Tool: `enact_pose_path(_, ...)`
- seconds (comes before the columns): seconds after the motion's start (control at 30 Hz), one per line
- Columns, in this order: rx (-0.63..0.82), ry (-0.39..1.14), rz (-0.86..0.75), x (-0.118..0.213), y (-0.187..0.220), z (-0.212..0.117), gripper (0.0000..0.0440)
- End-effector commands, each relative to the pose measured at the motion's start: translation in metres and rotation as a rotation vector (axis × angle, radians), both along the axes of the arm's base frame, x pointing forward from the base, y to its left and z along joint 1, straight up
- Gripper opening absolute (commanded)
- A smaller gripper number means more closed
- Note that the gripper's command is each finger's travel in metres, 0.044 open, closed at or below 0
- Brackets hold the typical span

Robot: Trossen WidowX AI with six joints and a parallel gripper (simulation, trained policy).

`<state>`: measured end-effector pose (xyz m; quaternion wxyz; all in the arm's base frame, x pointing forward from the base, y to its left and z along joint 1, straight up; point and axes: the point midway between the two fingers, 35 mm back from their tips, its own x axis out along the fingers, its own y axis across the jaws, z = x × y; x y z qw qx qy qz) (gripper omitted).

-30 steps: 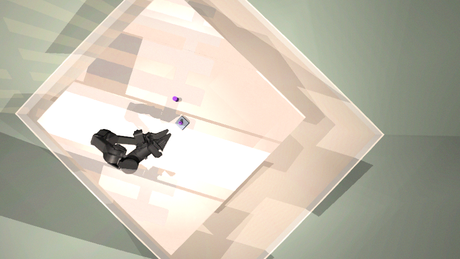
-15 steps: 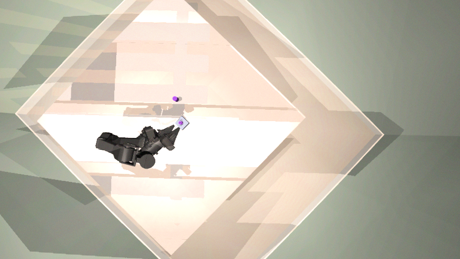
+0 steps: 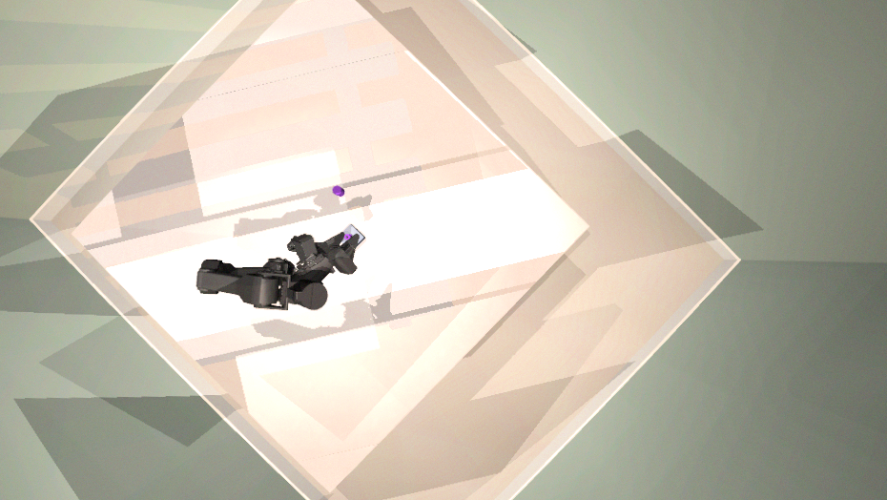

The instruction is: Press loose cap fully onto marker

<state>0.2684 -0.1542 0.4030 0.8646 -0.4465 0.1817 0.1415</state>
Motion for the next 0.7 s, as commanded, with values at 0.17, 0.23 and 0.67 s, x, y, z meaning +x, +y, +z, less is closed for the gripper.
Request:
enact_pose_path(0.17, 0.039, 0.105, 0.051, 0.019, 0.005, -0.029, 0.0315)
enact_pose_path(0.23, 0.045, 0.126, 0.061, 0.022, 0.007, -0.034, 0.0315)
enact_pose_path(0.67, 0.073, 0.264, 0.121, 0.042, 0.02, -0.068, 0.0316)
